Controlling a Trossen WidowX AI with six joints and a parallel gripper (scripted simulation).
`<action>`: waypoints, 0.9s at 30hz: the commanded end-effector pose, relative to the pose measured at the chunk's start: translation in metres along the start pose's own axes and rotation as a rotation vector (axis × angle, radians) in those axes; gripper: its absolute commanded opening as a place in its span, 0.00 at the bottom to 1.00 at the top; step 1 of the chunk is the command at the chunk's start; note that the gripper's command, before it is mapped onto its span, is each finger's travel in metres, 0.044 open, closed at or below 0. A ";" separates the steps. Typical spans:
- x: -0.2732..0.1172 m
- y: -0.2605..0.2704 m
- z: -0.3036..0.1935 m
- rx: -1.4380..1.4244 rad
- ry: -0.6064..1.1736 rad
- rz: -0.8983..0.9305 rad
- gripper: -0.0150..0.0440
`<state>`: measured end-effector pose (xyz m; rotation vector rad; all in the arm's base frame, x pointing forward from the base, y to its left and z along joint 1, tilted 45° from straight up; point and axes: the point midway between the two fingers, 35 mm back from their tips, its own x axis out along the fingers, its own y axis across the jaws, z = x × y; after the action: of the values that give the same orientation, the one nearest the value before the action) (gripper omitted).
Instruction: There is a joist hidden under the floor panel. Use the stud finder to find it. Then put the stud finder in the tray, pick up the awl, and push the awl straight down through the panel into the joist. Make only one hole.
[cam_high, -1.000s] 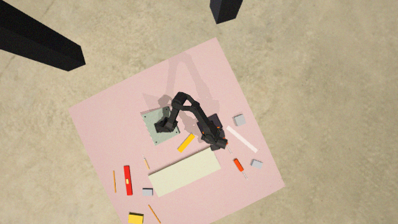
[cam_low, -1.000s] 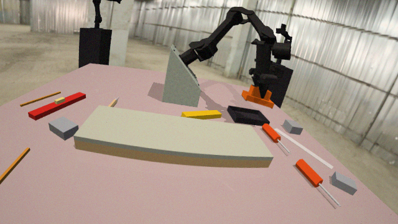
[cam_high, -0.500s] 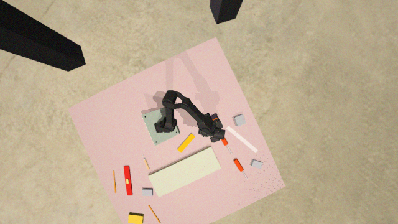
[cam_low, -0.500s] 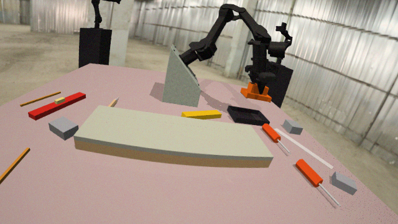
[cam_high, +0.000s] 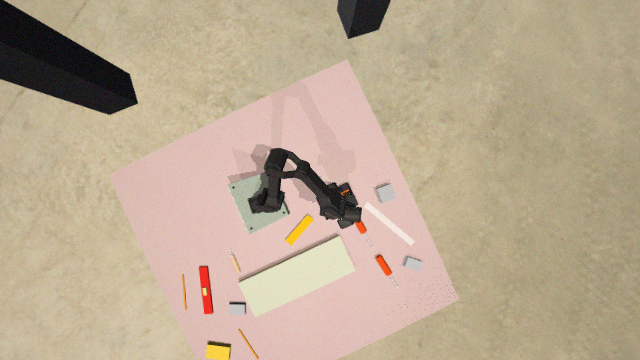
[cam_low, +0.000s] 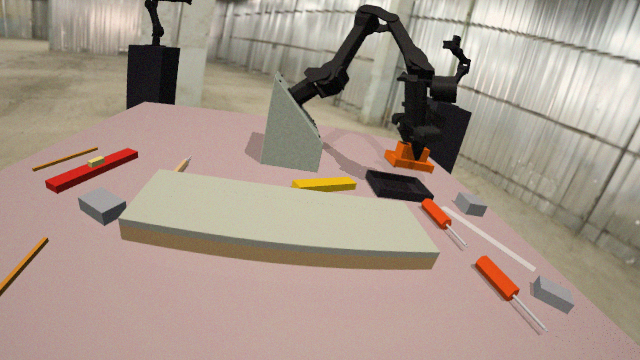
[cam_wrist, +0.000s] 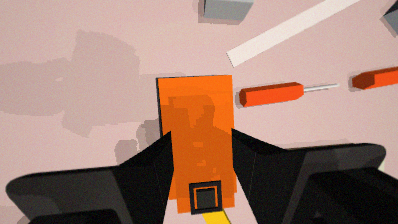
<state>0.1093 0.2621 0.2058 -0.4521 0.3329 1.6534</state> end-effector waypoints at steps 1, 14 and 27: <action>0.008 -0.001 -0.003 0.006 0.002 -0.001 0.25; 0.030 -0.001 -0.010 0.006 0.004 0.000 0.25; 0.051 0.002 -0.017 0.007 0.003 0.001 0.25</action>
<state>0.1052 0.2950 0.1714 -0.4545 0.3366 1.6558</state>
